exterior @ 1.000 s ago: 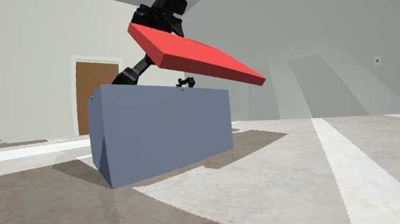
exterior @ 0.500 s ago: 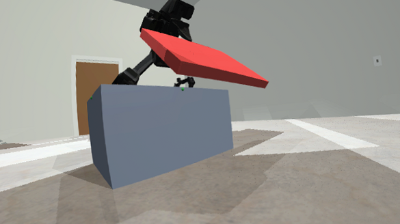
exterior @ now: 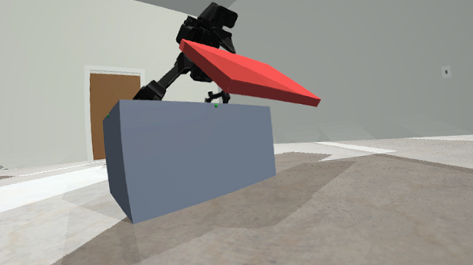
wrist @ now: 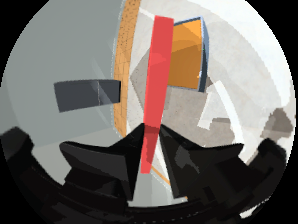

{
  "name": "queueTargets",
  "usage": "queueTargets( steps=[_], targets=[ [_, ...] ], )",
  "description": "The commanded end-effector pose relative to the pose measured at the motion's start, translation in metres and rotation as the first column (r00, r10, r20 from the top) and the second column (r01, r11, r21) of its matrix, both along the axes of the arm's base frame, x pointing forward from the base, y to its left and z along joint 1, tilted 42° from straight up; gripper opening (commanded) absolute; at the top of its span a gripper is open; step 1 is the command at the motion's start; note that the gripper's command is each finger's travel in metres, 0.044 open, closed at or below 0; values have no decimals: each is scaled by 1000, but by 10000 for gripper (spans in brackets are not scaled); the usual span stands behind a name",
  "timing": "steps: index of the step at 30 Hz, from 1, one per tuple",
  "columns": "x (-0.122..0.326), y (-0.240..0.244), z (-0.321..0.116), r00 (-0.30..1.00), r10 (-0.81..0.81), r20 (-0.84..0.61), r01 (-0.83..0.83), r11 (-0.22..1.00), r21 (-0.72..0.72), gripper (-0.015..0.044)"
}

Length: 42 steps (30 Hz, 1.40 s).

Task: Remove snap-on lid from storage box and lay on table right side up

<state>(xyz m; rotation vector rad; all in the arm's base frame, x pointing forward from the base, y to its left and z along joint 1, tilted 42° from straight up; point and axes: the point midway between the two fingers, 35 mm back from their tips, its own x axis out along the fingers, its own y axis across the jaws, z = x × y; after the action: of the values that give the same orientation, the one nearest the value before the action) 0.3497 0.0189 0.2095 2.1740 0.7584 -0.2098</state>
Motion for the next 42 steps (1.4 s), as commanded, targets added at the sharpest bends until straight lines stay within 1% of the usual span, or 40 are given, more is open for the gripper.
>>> queueTargets(
  steps=[1,42],
  targets=[
    [0,2,12,1000,-13,18,13,1000,-5,0],
    [-19,63,65,1000,-13,21,13,1000,0,0]
  ],
)
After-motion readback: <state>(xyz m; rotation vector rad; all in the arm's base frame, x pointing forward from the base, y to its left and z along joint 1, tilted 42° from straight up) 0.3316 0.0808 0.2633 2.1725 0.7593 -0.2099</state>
